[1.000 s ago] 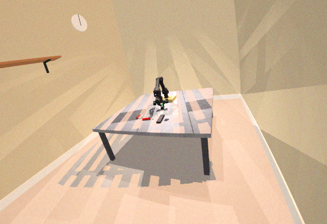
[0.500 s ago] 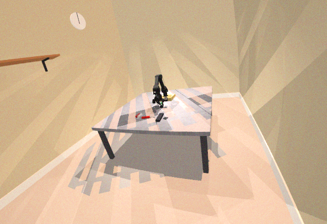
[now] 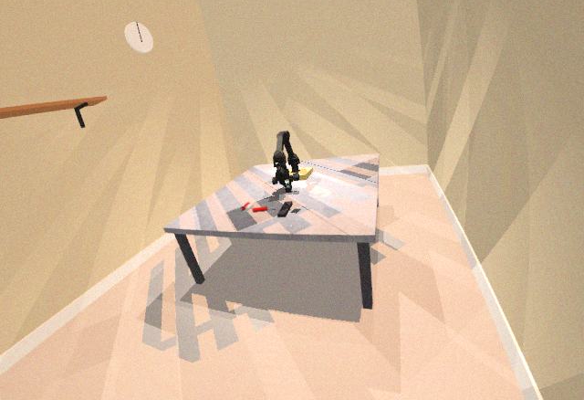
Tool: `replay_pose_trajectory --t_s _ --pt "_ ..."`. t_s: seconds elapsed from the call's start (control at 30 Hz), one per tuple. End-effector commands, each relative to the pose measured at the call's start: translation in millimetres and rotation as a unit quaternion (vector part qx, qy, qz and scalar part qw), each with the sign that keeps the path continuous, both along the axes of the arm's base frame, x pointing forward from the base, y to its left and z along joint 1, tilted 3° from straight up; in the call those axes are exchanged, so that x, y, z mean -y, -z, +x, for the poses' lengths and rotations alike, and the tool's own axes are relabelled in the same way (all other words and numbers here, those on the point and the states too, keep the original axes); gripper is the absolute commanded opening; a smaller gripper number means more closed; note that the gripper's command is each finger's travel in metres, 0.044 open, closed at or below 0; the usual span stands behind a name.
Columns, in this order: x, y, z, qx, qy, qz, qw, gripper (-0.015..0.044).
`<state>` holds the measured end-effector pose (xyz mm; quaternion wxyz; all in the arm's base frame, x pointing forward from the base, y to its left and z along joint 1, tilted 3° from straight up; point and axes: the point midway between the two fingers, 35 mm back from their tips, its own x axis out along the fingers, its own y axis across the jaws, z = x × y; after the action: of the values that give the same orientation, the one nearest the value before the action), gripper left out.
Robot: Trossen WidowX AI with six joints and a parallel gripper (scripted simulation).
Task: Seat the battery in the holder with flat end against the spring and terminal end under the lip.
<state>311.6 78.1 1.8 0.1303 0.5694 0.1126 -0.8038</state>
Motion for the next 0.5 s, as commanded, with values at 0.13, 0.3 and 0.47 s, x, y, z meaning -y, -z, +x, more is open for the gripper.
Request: replay_pose_trajectory --t_s 0.13,0.3,0.47 --pt "-2.2 2.6 5.9 0.030 0.000 0.012 0.999 0.0085" --pt "-1.9 3.0 5.1 0.041 0.000 0.017 0.999 0.0085" --pt "-1.6 3.2 4.3 0.052 0.000 0.021 0.998 0.0085"
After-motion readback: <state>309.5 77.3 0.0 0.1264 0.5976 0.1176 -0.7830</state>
